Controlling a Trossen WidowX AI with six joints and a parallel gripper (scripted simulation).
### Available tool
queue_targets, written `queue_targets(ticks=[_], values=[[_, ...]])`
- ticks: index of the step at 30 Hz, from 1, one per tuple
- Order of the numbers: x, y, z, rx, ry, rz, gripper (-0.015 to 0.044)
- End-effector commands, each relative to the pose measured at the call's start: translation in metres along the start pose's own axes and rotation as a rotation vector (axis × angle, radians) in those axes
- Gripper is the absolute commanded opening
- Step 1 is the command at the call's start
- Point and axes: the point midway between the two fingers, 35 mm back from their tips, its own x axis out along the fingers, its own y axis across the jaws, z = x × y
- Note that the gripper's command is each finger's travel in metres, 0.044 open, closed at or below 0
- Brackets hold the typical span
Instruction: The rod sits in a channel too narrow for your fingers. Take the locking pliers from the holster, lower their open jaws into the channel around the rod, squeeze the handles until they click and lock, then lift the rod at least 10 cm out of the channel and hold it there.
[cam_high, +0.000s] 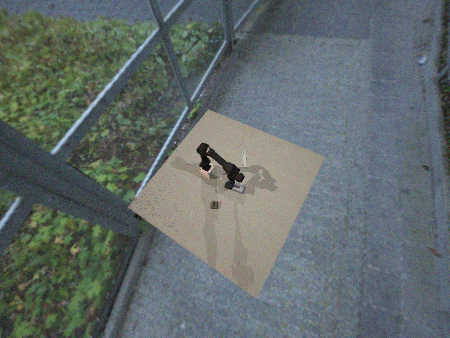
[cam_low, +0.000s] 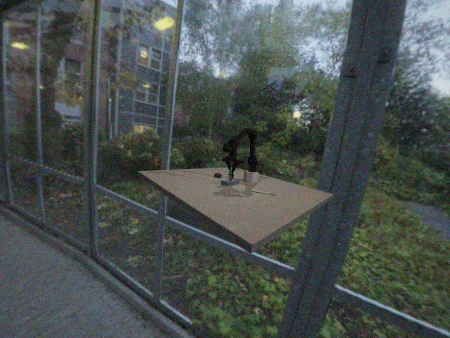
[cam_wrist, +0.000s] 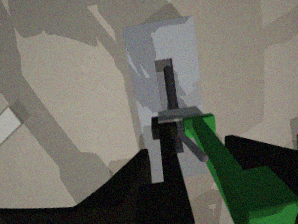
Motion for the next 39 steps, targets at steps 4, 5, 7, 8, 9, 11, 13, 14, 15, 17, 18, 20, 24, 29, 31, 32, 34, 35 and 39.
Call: queue_targets(ticks=[4,5,7,8,9,11,13,14,15,17,18,20,24,29,31,32,34,35,39], values=[[-0.012,-0.003,0.004,-0.003,-0.015,-0.007,0.0107],[-0.013,-0.004,0.004,-0.003,-0.015,-0.007,0.0107],[-0.015,-0.004,0.004,-0.003,-0.015,-0.005,0.0107],[-0.016,-0.004,0.004,-0.003,-0.015,-0.005,0.0107],[-0.017,-0.004,0.004,-0.003,-0.015,-0.004,0.0107],[-0.019,-0.004,0.003,-0.003,-0.015,-0.003,0.0107],[-0.021,-0.005,0.003,-0.003,-0.015,-0.002,0.0107],[-0.022,-0.005,0.003,-0.003,-0.015,-0.001,0.0107],[-0.023,-0.005,0.003,-0.003,-0.015,0.000,0.0107],[-0.025,-0.005,0.003,-0.003,-0.015,0.001,0.0107],[-0.026,-0.005,0.003,-0.003,-0.015,0.002,0.0107],[-0.028,-0.006,0.003,-0.003,-0.015,0.003,0.0107],[-0.028,-0.006,0.003,-0.003,-0.015,0.003,0.0107],[-0.031,-0.006,0.004,-0.003,-0.031,0.003,0.0107],[-0.033,-0.006,0.005,-0.003,-0.041,0.004,0.0107],[-0.034,-0.006,0.006,-0.003,-0.046,0.004,0.0107],[-0.035,-0.005,0.006,-0.003,-0.055,0.004,0.0107],[-0.036,-0.005,0.007,-0.003,-0.060,0.004,0.0107],[-0.039,-0.005,0.008,-0.003,-0.079,0.004,0.0107]])
